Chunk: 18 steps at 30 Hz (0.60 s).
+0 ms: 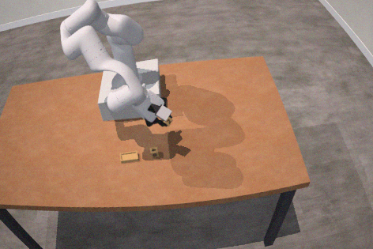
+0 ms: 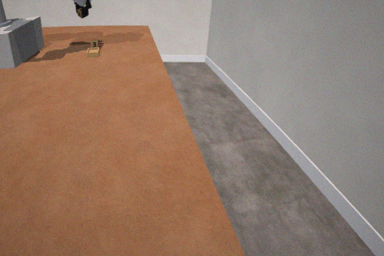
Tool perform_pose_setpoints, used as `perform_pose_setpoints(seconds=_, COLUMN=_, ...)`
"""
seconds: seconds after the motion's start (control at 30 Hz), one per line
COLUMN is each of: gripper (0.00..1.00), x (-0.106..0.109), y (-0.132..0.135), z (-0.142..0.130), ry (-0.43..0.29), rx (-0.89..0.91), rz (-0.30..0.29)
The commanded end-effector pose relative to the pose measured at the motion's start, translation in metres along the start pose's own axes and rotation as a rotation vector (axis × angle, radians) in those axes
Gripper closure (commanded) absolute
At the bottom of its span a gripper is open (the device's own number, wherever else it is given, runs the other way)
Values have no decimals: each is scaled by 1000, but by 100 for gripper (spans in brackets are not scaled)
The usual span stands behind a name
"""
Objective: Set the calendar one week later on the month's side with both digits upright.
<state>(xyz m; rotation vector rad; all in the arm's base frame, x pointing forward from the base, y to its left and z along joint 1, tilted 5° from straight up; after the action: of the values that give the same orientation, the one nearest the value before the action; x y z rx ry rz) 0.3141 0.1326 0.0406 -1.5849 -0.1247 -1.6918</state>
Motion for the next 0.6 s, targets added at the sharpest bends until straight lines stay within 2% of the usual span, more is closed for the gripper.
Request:
perform_pose_setpoints(seconds=0.0, gripper=71, x=-1, y=-2, z=8, ry=33, rx=-169, rz=-9)
perform_pose_setpoints(seconds=0.1, gripper=71, x=-1, y=-3, z=10, ry=39, rx=-200, rz=-9)
perform_pose_setpoints(seconds=0.17, gripper=71, x=-2, y=-3, z=15, ry=62, rx=-314, rz=-9)
perform_pose_setpoints(seconds=0.57, gripper=71, x=-2, y=0, z=32, ry=138, rx=-672, rz=-4)
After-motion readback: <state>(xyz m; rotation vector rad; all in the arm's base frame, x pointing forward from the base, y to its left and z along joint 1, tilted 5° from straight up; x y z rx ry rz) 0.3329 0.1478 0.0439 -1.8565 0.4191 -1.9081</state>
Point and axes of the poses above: the point where the finger pads meet when closed, its own x axis back along the fingers, its own y axis across the jaws, z = x × y, the point moved 4 cm from there along x, back along the fingers, and after that the axes turned 5 degrees about -x, right-handed, at the moved point
